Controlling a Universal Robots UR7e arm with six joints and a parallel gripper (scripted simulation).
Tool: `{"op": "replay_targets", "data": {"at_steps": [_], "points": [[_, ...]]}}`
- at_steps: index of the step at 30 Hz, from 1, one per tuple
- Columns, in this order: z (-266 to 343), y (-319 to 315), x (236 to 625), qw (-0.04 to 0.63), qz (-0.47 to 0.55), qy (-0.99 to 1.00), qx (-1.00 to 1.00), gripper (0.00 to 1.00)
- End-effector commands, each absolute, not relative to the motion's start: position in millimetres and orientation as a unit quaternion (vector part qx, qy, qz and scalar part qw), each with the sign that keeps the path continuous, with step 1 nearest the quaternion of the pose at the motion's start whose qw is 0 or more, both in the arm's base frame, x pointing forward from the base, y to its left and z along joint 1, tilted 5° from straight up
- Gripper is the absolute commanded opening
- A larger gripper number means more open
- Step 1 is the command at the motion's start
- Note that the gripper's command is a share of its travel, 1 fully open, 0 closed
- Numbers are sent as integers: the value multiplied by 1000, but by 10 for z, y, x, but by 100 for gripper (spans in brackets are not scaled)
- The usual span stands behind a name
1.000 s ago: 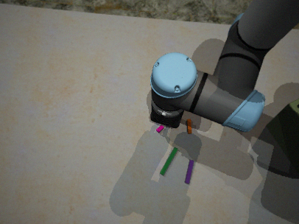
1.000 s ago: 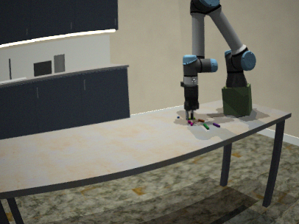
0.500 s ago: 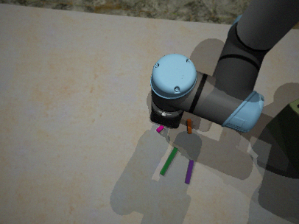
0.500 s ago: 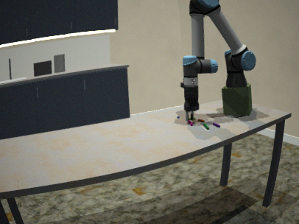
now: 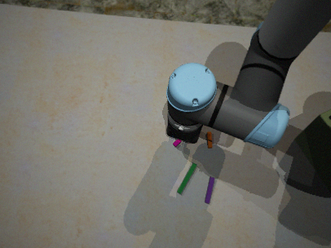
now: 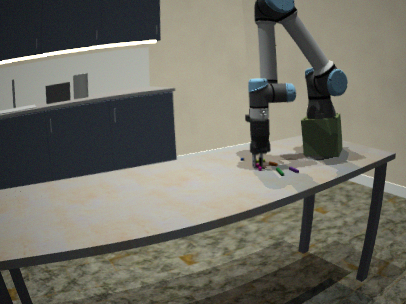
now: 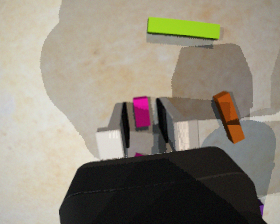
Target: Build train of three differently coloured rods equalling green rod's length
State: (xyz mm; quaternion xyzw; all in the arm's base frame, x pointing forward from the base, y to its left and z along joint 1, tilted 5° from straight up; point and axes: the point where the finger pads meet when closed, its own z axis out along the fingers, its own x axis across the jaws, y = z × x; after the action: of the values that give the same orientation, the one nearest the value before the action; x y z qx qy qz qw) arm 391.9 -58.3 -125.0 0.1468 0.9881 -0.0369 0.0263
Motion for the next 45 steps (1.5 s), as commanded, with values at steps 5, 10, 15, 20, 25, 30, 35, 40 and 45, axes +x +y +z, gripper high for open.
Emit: {"op": "replay_targets", "data": {"at_steps": [5, 10, 15, 20, 25, 30, 35, 40, 45], "points": [[-1262, -585, 3924, 27, -37, 988, 147, 54], [-1262, -585, 3924, 27, -37, 988, 147, 54], [-1262, -585, 3924, 27, -37, 988, 147, 54], [-1262, -585, 3924, 27, -37, 988, 147, 54], [-1262, -585, 3924, 27, -37, 988, 147, 54], [-1262, -585, 3924, 27, -37, 988, 147, 54], [-1262, -585, 3924, 27, -37, 988, 147, 54], [-1262, -585, 3924, 27, -37, 988, 147, 24], [-1262, -585, 3924, 27, -37, 988, 147, 24]]}}
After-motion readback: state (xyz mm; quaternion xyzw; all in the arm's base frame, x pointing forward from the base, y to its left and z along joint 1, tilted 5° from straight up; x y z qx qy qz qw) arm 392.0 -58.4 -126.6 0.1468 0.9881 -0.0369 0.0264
